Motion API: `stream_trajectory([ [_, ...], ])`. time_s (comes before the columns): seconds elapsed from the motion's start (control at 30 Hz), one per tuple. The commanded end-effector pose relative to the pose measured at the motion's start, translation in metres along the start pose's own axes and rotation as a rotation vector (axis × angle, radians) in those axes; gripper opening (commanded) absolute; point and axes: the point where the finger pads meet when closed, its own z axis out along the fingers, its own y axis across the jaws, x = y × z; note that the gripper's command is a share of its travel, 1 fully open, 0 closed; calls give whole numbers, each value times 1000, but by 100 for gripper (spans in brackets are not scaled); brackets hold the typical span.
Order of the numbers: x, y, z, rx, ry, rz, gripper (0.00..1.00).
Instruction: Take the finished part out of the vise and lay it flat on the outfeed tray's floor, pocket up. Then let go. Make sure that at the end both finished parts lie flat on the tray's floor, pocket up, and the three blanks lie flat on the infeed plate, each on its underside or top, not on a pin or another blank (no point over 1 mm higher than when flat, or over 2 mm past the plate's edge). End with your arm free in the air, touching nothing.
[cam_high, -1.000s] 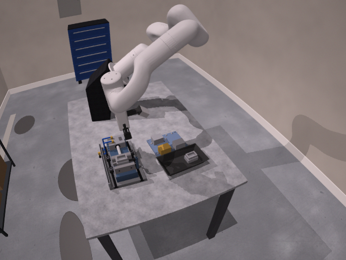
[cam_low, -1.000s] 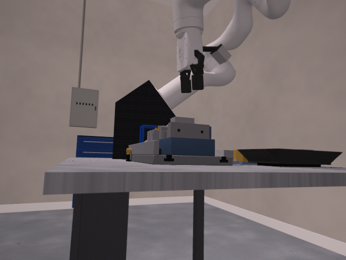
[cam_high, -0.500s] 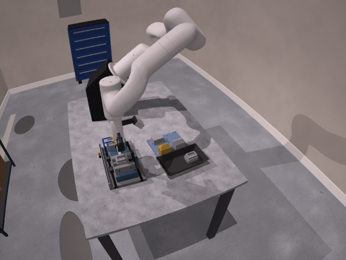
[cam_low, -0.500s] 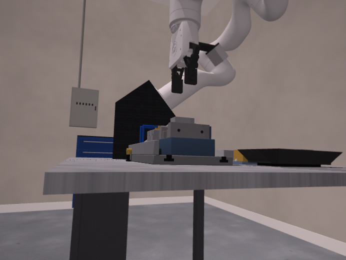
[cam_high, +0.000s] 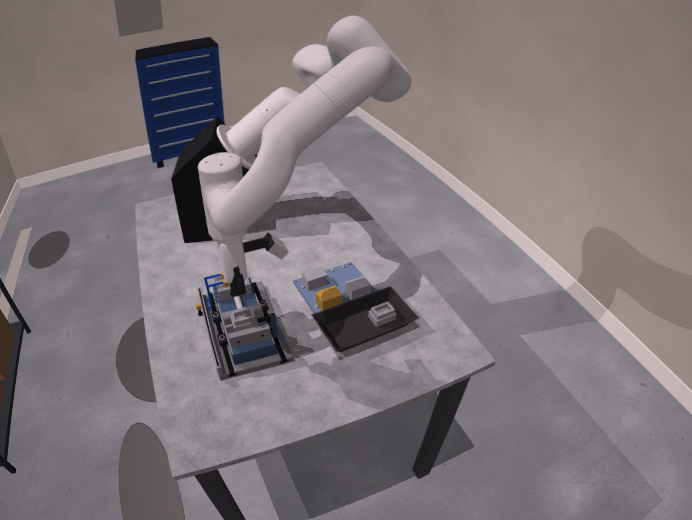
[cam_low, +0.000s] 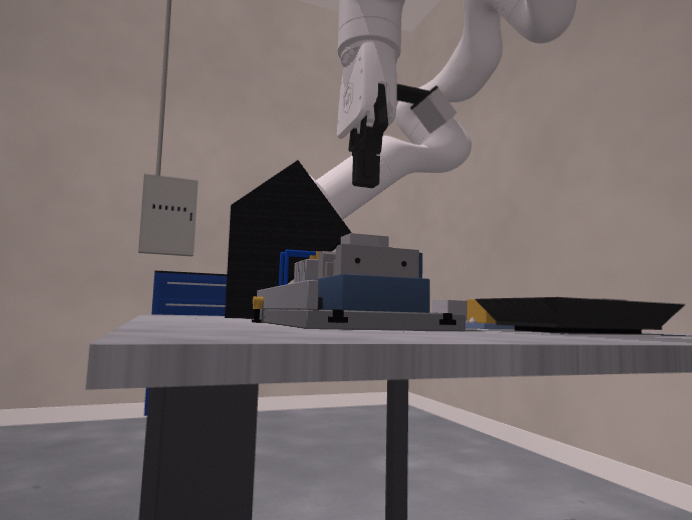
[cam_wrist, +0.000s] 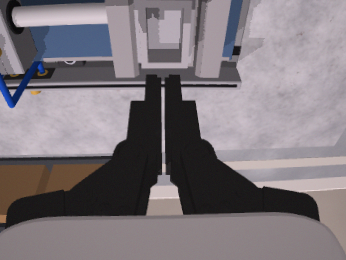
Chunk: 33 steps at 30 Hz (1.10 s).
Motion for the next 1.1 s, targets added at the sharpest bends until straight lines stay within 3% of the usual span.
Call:
stream_trajectory([
  [0.0,0,1,-1,-2,-1,-1,0],
  [0.97,0,1,-1,-2,-1,-1,0],
  [1.0,0,1,-1,-2,-1,-1,69],
  [1.07,0,1,-1,-2,-1,-1,69],
])
